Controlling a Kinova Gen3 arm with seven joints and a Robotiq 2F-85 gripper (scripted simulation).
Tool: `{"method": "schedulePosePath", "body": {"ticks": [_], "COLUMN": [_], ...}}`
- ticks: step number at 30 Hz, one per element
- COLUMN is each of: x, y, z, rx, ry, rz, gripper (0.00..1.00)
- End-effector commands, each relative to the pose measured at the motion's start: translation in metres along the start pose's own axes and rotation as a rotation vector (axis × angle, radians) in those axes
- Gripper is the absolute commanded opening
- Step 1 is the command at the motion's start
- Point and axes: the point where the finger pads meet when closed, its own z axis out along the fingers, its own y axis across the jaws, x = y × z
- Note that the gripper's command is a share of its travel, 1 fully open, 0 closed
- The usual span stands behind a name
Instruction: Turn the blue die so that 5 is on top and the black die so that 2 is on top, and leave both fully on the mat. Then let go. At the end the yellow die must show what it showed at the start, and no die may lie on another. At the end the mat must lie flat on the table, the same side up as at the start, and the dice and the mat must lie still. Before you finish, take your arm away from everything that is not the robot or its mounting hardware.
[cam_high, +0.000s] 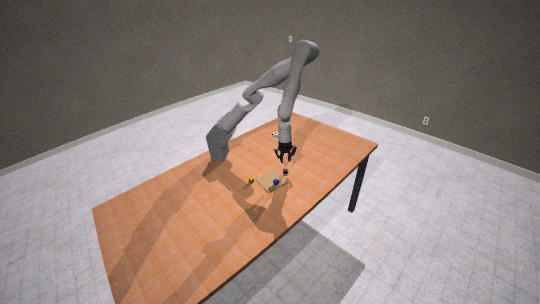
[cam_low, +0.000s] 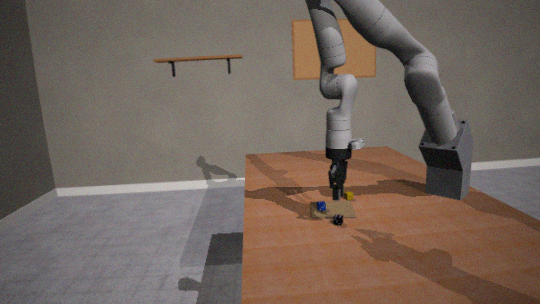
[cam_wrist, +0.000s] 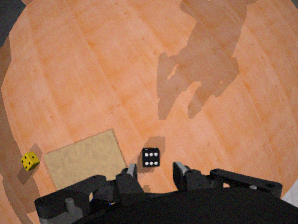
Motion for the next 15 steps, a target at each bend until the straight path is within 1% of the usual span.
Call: {"method": "schedulePosePath", "body": {"ticks": [1, 15], "x": [0.0021, 0.0020], "y": [-0.0021, -0.0020], "z": [-0.0005, 0.0020], "rx": [0.008, 0.008], "ry": [0.003, 0.003], "rz": [0.005, 0.006], "gripper": [0.41, 0.41]}}
